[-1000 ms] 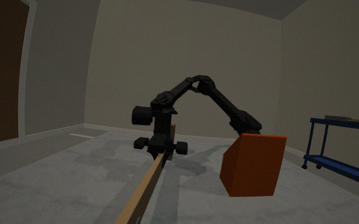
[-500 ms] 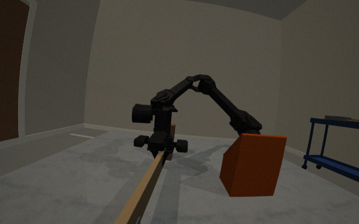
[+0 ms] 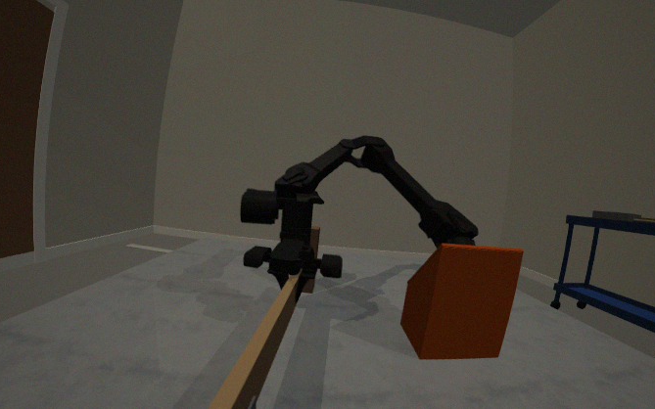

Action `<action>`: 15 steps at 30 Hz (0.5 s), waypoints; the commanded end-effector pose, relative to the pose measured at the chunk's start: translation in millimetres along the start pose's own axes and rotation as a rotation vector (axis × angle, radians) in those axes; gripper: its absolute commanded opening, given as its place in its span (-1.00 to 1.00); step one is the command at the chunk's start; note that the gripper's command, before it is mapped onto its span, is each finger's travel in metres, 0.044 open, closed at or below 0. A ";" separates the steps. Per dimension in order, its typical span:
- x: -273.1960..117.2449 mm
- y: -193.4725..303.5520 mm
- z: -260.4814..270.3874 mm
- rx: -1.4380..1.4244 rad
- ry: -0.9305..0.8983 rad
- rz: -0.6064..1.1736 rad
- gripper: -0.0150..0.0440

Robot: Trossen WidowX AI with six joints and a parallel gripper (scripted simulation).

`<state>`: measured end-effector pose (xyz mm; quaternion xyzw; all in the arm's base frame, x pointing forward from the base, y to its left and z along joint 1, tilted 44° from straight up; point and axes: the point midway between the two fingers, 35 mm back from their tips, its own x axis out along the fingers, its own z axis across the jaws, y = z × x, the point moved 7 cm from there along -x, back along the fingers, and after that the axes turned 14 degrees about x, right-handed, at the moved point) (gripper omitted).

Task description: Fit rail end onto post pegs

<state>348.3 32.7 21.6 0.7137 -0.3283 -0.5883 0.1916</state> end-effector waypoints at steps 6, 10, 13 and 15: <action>0.8 -2.4 0.6 -0.002 0.003 -0.016 -0.49; 0.4 -2.3 1.1 -0.002 0.003 -0.016 -0.49; -0.6 -2.2 1.5 -0.002 0.003 -0.016 -0.49; -1.1 -2.2 1.7 -0.002 0.003 -0.016 -0.49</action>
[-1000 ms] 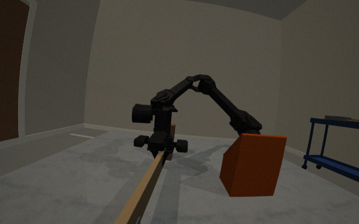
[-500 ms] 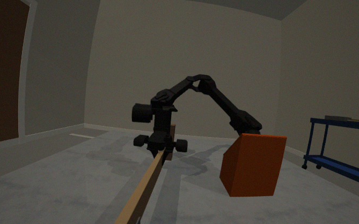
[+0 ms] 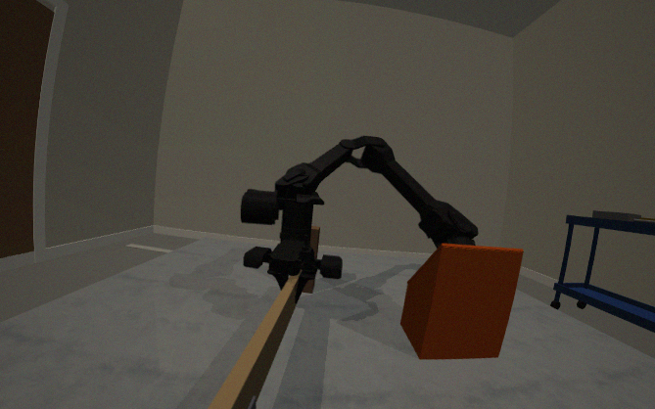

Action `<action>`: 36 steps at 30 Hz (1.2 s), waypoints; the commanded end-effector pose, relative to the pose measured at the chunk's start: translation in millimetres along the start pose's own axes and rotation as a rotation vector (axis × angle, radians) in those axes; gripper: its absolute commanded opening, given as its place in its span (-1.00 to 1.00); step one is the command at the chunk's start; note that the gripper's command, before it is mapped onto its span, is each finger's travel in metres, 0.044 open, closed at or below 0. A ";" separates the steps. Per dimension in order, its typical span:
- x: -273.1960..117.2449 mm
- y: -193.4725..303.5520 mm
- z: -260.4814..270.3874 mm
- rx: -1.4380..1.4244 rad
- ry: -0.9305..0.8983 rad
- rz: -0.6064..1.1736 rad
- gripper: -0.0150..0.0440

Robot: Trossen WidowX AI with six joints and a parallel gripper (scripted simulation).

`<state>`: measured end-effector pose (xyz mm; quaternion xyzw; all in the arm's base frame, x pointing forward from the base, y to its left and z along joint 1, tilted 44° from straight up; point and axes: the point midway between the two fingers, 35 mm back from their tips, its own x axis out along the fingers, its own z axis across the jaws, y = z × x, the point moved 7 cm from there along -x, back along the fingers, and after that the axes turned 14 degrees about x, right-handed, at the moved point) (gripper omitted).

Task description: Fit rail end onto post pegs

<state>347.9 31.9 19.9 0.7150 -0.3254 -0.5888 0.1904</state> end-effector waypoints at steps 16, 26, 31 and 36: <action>-1.4 -1.4 2.2 0.000 0.002 -0.009 -0.49; -1.5 -1.4 2.3 0.000 0.002 -0.009 -0.49; -2.7 -1.4 2.4 0.000 0.002 -0.009 -0.49; -3.2 -1.4 2.4 0.000 0.002 -0.009 -0.49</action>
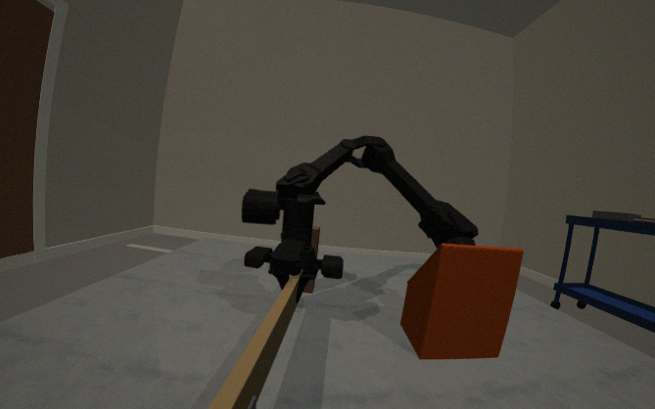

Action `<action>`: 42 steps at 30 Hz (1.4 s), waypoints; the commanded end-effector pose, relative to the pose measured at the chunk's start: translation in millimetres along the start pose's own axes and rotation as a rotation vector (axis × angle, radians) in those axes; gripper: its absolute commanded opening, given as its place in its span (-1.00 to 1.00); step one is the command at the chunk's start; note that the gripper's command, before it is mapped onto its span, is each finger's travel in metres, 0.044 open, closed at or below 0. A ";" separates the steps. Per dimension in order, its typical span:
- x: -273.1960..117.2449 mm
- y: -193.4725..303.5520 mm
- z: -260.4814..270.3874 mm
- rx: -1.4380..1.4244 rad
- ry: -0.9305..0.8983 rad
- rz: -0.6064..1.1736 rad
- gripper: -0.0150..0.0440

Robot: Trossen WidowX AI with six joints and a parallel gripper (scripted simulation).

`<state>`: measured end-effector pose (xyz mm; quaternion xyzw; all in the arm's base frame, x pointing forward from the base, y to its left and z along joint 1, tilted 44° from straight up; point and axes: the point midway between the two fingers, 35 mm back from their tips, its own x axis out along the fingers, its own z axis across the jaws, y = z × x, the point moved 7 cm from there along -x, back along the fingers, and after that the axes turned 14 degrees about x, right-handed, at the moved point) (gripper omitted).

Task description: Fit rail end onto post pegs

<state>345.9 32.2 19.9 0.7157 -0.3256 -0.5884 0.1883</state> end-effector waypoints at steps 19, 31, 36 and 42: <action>-0.1 -0.5 0.2 -0.004 0.002 -0.007 -0.49; 1.1 -2.2 0.6 -0.004 0.002 -0.007 -0.49; 0.3 -2.2 0.7 -0.004 0.002 -0.007 -0.49; -0.6 -2.1 0.8 -0.004 0.002 -0.007 -0.49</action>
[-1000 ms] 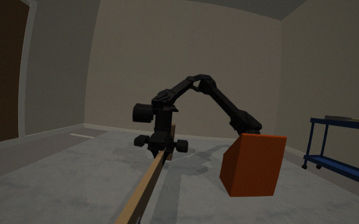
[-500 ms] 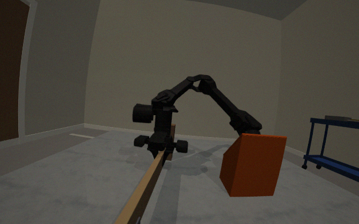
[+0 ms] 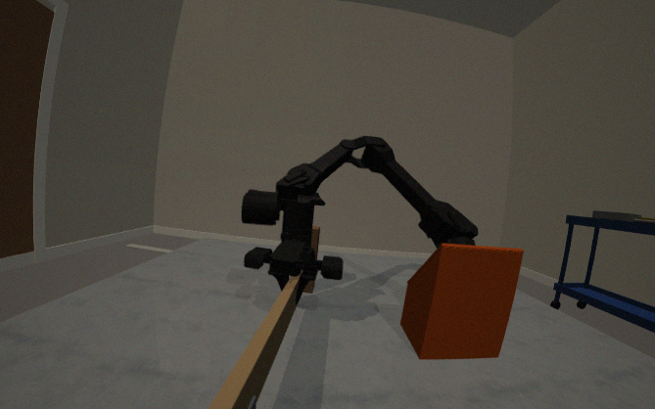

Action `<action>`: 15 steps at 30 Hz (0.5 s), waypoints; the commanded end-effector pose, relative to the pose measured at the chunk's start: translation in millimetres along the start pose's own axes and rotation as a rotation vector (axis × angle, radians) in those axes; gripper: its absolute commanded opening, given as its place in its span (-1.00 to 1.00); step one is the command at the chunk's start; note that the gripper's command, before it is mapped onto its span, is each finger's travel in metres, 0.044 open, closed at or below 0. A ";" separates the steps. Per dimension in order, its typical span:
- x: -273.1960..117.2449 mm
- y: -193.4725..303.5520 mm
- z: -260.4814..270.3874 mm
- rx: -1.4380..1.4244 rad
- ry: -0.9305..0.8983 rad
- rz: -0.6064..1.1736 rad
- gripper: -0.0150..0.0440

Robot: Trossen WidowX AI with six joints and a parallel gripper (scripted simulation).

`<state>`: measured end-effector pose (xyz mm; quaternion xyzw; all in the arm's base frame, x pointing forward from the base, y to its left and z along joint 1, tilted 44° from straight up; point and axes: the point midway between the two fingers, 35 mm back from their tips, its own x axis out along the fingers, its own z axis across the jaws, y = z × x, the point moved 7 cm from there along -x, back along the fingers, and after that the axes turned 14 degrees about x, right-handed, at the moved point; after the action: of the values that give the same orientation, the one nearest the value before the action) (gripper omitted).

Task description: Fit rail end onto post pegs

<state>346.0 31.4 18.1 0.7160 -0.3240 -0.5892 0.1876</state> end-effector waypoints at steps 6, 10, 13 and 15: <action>-3.3 -1.5 0.5 -0.003 0.003 -0.003 -0.49; -4.0 -1.6 0.4 -0.003 0.003 -0.003 -0.49; -4.4 -1.6 0.2 -0.003 0.003 -0.003 -0.49; -4.6 -1.6 0.2 -0.003 0.003 -0.003 -0.49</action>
<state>345.1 32.4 18.8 0.7154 -0.3253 -0.5894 0.1871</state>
